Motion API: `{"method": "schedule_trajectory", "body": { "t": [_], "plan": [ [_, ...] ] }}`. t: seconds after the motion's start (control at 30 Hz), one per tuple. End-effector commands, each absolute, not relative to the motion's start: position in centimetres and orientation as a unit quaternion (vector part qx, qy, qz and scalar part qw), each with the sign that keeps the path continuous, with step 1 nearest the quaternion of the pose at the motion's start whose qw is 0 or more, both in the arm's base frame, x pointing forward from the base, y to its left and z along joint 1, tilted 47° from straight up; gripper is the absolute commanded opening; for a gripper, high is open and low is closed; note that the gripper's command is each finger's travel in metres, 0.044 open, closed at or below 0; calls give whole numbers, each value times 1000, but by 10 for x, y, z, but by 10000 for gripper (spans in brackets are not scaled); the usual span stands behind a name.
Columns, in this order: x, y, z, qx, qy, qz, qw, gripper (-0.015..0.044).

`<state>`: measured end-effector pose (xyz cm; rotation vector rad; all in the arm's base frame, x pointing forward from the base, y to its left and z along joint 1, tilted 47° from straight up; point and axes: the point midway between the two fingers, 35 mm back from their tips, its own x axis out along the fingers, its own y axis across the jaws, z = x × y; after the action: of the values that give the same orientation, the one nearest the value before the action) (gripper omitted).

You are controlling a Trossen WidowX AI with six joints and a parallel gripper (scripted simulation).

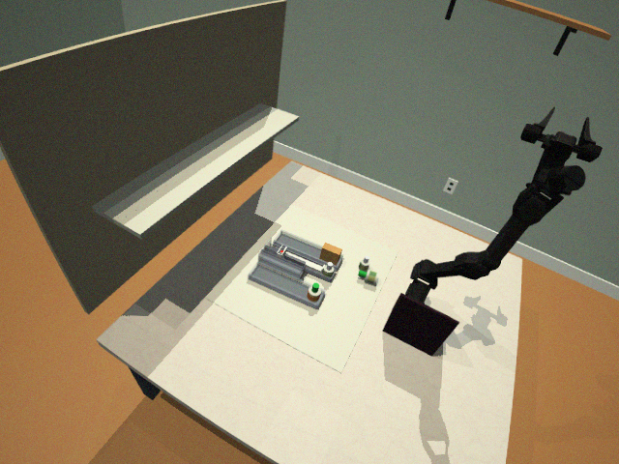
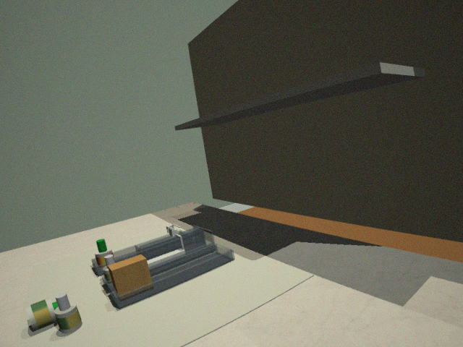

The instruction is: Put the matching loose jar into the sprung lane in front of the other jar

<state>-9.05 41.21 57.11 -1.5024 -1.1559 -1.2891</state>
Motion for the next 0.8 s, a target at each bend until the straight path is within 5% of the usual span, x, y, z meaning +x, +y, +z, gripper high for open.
{"method": "schedule_trajectory", "body": {
  "t": [0.0, 0.4, 0.77],
  "plan": [
    [-91, 410, 573, -596, -458, -514, 414, 426],
    [-107, 226, 642, -493, -348, -572, 556, 440],
    [-54, 41, 646, -420, -168, -578, 679, 440]
  ]
}}
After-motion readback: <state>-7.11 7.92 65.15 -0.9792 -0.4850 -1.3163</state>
